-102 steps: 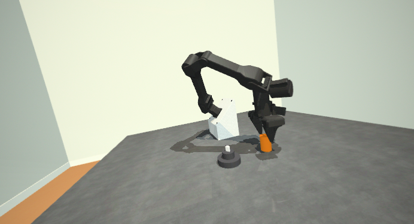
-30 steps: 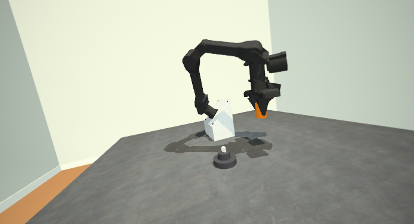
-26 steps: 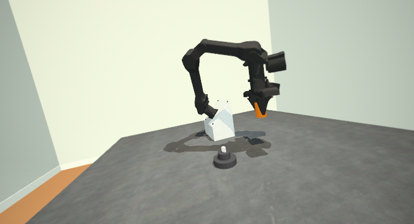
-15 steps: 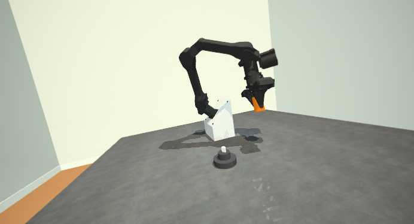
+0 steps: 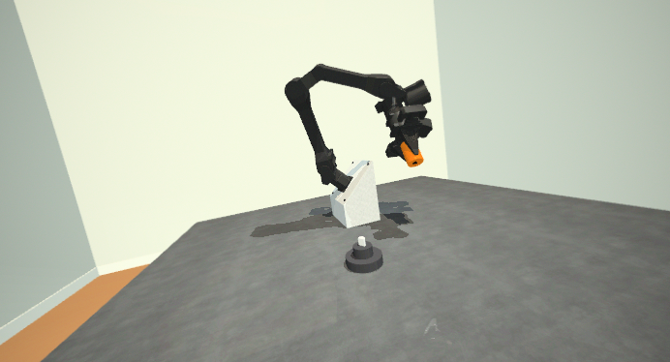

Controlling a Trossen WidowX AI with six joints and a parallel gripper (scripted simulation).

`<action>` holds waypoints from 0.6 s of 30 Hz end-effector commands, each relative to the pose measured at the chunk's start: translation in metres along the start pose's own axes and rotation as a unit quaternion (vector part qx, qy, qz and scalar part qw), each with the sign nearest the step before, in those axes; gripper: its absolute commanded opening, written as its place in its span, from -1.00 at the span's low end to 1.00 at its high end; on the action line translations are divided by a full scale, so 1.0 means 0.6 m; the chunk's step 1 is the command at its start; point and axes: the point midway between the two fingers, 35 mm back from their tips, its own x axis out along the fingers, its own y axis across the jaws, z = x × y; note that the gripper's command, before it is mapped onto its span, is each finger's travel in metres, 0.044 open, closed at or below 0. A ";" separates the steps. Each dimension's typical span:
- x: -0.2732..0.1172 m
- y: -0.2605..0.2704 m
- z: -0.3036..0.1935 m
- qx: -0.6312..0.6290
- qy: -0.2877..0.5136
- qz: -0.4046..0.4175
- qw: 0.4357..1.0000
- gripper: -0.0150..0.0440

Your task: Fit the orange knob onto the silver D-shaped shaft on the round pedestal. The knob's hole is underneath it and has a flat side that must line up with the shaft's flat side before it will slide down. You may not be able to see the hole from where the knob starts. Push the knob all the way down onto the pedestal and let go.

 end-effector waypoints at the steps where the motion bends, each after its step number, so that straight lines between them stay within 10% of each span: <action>1: -0.022 -0.007 -0.005 0.010 -0.003 -0.054 0.998 -0.49; 18: -0.061 -0.010 -0.010 0.010 -0.003 -0.159 0.987 -0.49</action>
